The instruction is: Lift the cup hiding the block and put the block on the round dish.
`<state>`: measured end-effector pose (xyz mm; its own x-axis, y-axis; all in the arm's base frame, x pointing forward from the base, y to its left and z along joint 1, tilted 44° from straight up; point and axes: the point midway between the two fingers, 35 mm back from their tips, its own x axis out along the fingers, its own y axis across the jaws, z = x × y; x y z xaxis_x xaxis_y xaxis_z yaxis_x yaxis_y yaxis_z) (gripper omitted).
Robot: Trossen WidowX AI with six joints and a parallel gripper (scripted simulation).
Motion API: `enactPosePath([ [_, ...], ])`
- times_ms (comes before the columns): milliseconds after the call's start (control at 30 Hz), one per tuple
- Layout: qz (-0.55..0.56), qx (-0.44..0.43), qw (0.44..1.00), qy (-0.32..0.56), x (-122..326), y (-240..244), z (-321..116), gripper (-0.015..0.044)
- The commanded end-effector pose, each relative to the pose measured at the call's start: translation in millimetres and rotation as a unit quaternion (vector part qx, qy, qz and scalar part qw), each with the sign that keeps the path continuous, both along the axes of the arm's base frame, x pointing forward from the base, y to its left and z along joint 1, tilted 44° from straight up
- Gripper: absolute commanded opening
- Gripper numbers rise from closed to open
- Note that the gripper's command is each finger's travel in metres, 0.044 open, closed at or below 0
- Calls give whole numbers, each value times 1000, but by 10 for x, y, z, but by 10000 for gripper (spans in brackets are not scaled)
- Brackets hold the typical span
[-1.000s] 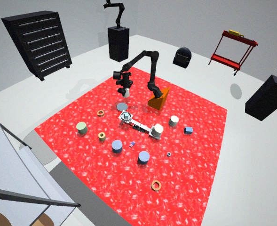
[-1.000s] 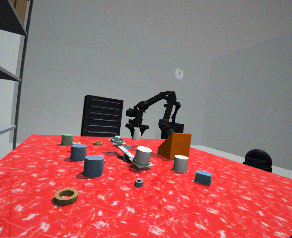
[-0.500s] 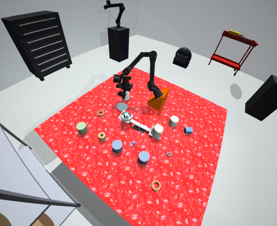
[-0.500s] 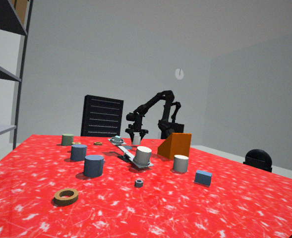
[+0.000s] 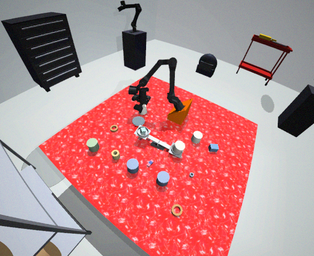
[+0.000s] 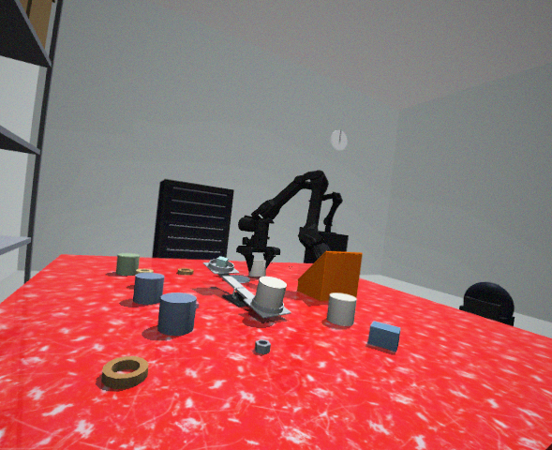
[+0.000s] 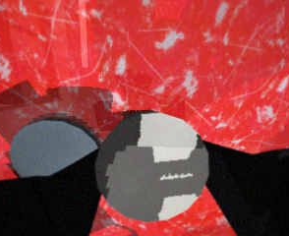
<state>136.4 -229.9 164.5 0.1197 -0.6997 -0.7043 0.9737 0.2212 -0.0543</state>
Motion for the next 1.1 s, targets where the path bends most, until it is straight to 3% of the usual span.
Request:
enactPosePath([
  [0,-1,0,1000,0,-1,0,2,263],
  [233,0,0,1000,0,0,59,65,440],
  [367,1,1,1000,-2,-58,358,365,440],
  [500,1,1,1000,-2,-63,373,380,440],
  [733,50,-2,999,11,79,403,487,260],
  [1067,140,31,987,72,790,703,381,260],
])
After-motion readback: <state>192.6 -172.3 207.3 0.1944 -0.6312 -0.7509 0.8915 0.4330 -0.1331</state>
